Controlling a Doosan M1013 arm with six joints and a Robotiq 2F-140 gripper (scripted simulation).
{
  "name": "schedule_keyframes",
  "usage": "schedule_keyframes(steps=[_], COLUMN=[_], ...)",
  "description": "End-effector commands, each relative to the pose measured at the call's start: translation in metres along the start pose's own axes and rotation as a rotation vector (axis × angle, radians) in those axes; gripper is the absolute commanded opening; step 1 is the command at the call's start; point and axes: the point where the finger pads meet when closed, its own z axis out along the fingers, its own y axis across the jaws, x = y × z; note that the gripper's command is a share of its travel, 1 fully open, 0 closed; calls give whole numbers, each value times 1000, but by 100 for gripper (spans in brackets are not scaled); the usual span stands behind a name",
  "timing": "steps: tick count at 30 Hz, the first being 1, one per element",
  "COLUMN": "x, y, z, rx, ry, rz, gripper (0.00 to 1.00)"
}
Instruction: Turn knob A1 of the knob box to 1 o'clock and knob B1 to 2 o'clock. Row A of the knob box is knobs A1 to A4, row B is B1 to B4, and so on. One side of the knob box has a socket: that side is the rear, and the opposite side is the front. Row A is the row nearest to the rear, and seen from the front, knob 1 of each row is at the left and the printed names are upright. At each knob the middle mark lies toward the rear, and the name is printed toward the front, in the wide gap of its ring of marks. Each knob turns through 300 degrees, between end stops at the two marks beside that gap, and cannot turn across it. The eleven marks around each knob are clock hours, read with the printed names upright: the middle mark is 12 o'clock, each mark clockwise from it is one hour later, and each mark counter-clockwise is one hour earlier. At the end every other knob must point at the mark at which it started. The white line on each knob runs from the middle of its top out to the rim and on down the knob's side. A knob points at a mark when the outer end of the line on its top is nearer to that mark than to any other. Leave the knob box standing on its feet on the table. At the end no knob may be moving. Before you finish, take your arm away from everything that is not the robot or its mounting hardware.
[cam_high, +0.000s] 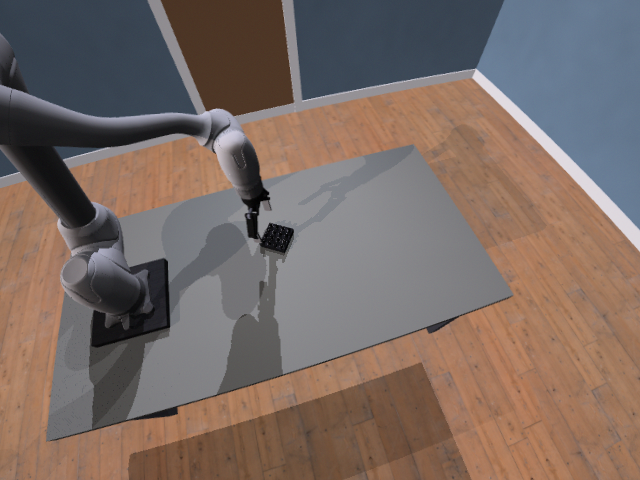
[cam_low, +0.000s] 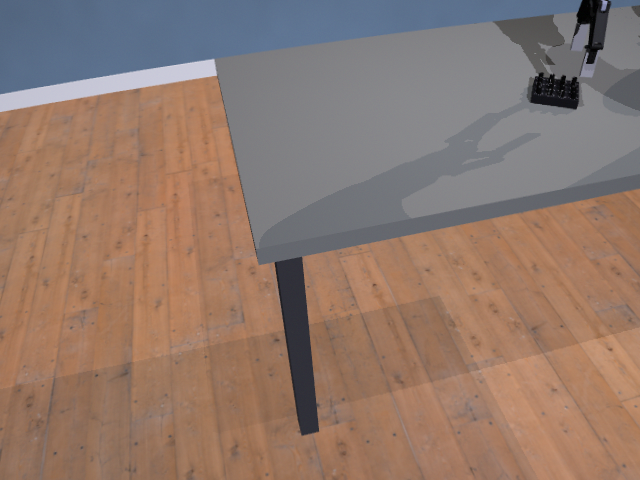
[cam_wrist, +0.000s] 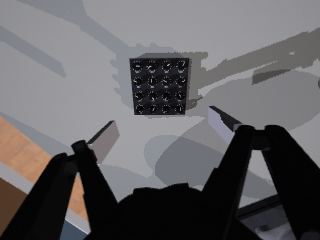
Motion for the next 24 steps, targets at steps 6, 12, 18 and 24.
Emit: schedule_keyframes(steps=[6, 12, 18, 24], x=[0, -1, -7, -14], y=[0, 0, -1, -2], z=[0, 0, 0, 0], rx=[0, 0, 0, 0], ry=[0, 0, 0, 0], rz=[0, -3, -13, -13], gripper=[100, 100, 100, 100])
